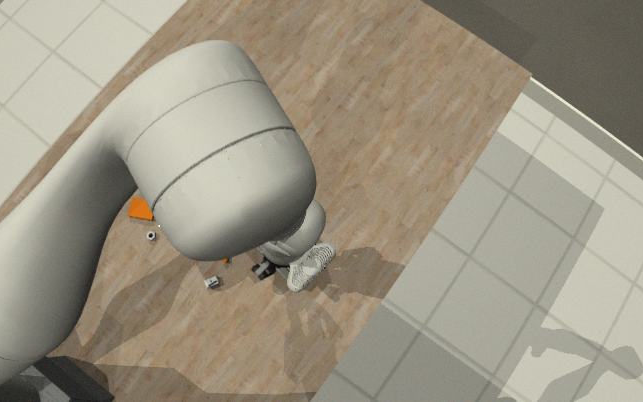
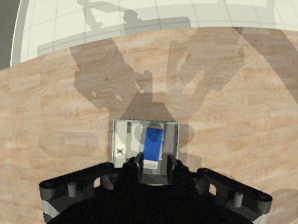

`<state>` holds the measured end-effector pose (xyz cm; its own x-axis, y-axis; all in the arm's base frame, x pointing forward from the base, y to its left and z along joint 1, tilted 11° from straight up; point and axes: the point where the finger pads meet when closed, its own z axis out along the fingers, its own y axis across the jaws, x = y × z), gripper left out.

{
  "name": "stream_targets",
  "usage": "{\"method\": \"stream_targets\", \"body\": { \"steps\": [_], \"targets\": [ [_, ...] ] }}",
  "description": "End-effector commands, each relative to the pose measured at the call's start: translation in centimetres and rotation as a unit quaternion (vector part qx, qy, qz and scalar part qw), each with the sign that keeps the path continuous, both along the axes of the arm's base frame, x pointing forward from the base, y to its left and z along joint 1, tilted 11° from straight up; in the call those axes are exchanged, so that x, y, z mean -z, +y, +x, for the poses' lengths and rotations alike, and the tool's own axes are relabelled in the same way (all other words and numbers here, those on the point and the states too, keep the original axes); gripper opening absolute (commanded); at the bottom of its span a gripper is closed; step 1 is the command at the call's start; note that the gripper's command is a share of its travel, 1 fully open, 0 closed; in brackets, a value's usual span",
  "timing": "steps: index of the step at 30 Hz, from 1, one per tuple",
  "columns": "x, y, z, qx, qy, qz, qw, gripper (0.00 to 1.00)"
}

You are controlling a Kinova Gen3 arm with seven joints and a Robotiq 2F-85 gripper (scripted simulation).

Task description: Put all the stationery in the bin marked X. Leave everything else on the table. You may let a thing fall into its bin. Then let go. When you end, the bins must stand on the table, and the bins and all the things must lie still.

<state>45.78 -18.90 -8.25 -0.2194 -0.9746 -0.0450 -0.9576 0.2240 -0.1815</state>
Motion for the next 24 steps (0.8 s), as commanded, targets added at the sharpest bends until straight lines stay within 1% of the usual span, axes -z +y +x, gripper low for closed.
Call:
{"method": "stream_targets", "body": {
  "steps": [1, 15, 19, 21, 24],
  "targets": [
    [-1.6, -0.4, 0.2, 0.003, -0.007, -0.003, 1.000, 0.30],
    [-1.6, -0.5, 0.2, 0.003, -0.007, -0.003, 1.000, 0.30],
    [-1.2, 1.6, -2.3, -0.095, -0.007, -0.022, 0.995, 0.30],
    [-1.0, 2.7, -3.6, -0.144, -0.007, -0.032, 0.989, 0.30],
    [-0.6, 4.3, -5.5, -0.216, -0.006, -0.046, 0.975, 0.30]
  ]
}}
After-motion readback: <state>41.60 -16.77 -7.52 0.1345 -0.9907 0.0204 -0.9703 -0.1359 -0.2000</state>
